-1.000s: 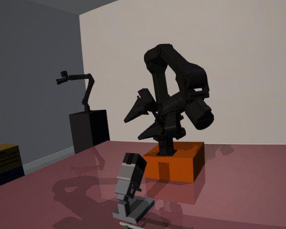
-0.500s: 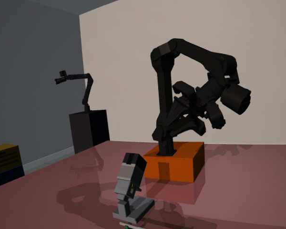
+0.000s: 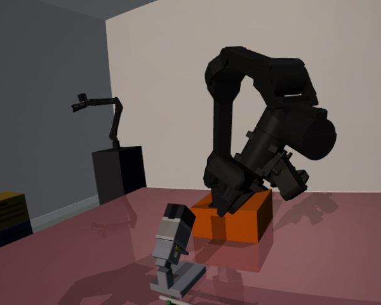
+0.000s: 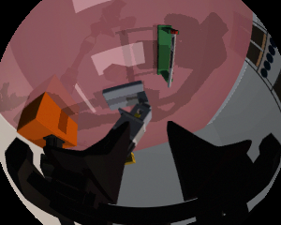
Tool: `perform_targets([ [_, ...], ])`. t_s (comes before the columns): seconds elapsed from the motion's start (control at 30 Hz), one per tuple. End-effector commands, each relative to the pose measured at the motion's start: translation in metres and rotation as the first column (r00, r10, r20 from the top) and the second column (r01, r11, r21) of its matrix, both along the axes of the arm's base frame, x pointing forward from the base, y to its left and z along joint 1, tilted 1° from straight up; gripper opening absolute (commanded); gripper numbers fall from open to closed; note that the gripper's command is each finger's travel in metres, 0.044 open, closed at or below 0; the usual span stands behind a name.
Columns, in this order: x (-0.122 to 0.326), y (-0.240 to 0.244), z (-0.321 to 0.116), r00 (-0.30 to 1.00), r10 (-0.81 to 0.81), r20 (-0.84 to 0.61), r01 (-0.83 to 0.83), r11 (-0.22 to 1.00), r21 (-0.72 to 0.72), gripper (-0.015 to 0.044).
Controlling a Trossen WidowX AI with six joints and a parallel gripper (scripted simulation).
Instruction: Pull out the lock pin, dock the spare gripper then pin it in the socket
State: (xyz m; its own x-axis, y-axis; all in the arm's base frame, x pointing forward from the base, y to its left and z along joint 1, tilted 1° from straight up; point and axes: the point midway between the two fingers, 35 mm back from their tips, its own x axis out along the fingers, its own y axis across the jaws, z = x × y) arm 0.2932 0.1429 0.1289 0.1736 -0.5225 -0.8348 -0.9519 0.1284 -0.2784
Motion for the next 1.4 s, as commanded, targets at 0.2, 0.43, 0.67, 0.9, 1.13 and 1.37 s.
perform_targets([
  [0.2, 0.093, -0.030, -0.028, 0.973, 0.147, -0.180, -0.092, 0.955, 0.284, 0.0180],
  [0.43, 0.095, -0.034, -0.028, 0.973, 0.147, -0.180, -0.092, 0.955, 0.283, 0.0180],
  [0.67, 0.098, -0.033, -0.058, 0.973, 0.147, -0.180, -0.092, 0.955, 0.283, 0.0180],
  [0.9, 0.100, -0.036, -0.103, 0.973, 0.147, -0.180, -0.092, 0.955, 0.283, 0.0180],
  [1.13, 0.100, -0.036, -0.110, 0.973, 0.147, -0.180, -0.092, 0.955, 0.283, 0.0180],
  [1.37, 0.102, -0.036, -0.121, 0.973, 0.147, -0.180, -0.092, 0.955, 0.283, 0.0180],
])
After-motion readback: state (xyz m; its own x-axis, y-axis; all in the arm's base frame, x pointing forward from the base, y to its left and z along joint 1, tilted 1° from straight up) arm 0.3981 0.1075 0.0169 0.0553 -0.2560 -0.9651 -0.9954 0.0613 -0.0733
